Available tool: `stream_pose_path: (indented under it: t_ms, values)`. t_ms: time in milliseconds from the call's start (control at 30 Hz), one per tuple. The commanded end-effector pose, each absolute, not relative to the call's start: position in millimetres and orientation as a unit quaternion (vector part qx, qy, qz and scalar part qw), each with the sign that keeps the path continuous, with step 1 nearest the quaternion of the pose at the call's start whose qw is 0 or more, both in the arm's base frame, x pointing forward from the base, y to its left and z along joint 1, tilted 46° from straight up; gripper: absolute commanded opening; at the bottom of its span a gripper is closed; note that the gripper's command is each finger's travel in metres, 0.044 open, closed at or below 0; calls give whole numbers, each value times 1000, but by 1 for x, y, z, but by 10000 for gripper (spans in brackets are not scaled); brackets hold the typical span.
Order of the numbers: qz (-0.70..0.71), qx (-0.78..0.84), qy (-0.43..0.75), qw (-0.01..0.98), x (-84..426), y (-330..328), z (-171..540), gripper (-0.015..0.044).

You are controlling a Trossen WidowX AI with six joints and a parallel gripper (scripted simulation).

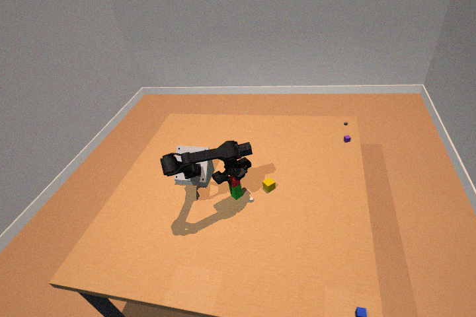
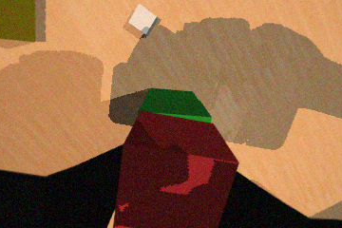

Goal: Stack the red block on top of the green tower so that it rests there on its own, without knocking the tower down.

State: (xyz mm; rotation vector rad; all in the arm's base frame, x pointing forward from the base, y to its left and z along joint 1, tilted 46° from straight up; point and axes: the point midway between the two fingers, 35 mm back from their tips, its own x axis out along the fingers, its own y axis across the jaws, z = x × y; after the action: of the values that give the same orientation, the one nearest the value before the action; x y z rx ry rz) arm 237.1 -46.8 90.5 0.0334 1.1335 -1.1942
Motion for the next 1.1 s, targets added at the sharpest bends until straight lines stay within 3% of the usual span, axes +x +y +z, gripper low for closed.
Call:
stream_pose_path:
  t_ms: [0,500,1067]
  values:
    - [-532,16,505,680,237,-47,90,52]
    - [-532,16,505,680,237,-47,90,440]
    - [-532,16,505,680,237,-47,90,440]
